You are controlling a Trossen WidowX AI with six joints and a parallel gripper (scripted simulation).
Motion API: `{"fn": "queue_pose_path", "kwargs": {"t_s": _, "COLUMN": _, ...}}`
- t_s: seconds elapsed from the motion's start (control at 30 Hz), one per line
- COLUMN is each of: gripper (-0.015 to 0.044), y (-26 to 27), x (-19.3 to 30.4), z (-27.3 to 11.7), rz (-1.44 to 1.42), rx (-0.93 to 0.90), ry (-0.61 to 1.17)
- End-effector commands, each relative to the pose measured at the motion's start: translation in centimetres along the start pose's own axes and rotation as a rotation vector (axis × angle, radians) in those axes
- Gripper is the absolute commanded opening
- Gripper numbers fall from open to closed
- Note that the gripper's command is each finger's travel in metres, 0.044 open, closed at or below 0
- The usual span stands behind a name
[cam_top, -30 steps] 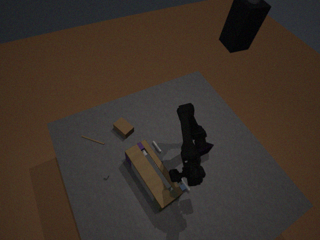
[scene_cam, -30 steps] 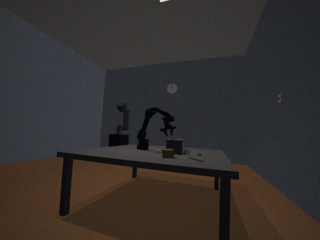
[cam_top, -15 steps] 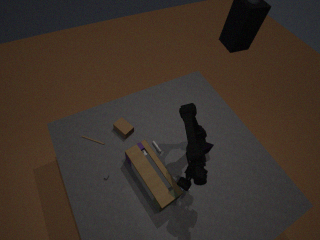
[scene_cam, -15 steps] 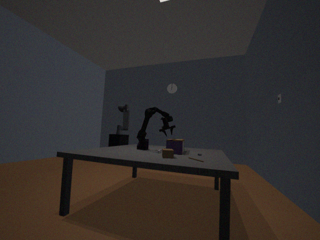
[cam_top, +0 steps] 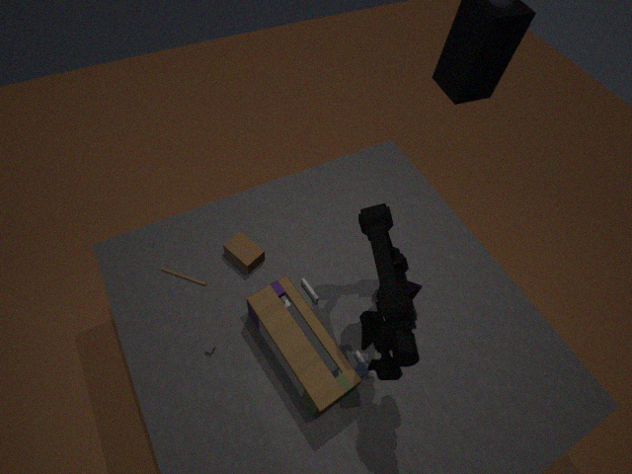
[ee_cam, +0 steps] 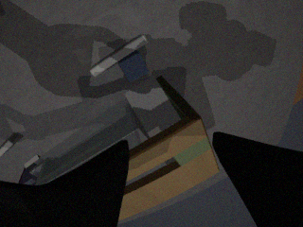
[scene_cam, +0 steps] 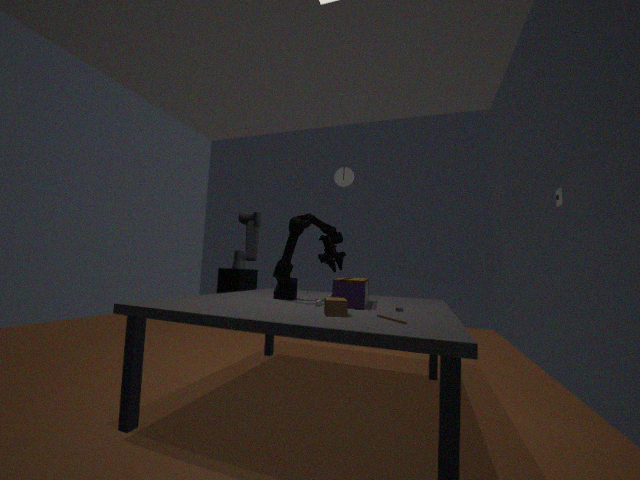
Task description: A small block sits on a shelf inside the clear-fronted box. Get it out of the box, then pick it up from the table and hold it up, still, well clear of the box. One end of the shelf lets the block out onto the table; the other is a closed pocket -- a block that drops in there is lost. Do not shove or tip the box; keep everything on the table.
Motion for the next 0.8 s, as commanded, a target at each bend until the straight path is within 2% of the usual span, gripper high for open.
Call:
{"fn": "queue_pose_path", "kwargs": {"t_s": 0.0, "gripper": 0.0285, "y": -0.5, "x": -1.3, "z": 0.1, "rz": -0.482, "rx": -0.027, "ry": 0.055}}
{"fn": "queue_pose_path", "kwargs": {"t_s": 0.53, "gripper": 0.0285, "y": -0.5, "x": -1.4, "z": 0.4, "rz": -0.482, "rx": -0.027, "ry": 0.055}}
{"fn": "queue_pose_path", "kwargs": {"t_s": 0.77, "gripper": 0.0285, "y": 0.9, "x": -3.7, "z": 8.9, "rz": -0.482, "rx": -0.03, "ry": 0.057}}
Point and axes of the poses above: the point midway between the two fingers, 35 mm back from their tips, its own z axis out along the fingers, its own y axis across the jaws, x = y × z, the point moved 8 cm from there along -z, back along the fingers, and after that the axes turned 3 degrees about -z, right-handed, at the moved point
